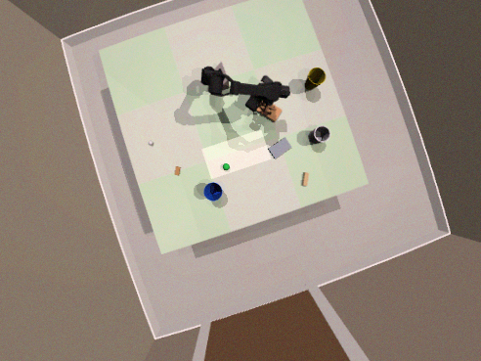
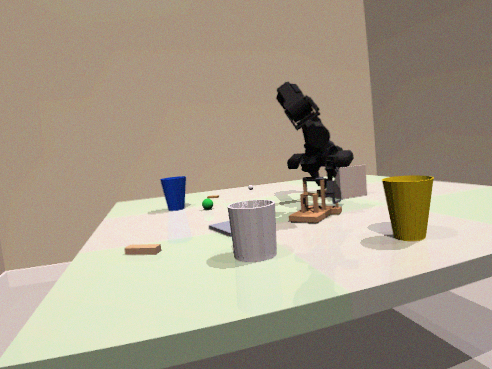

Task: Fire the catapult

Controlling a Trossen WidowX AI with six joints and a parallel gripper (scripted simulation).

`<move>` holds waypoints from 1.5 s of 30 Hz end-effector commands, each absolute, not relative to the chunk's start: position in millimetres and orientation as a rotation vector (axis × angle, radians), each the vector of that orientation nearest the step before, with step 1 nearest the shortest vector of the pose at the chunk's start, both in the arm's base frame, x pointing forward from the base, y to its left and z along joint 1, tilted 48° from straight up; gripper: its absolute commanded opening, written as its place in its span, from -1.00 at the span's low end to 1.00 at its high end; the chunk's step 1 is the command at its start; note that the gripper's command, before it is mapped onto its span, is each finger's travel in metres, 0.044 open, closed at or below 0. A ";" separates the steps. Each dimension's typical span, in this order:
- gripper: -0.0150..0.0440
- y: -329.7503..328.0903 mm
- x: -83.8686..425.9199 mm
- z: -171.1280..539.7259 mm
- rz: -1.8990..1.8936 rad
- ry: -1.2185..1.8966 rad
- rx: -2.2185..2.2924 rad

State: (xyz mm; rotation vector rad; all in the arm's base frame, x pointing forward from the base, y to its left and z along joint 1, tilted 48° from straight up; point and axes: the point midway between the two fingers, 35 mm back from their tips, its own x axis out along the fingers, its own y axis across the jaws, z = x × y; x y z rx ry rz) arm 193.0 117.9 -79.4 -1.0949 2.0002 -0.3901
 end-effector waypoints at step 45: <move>1.00 304.8 348.0 -87.1 0.280 1.284 -0.978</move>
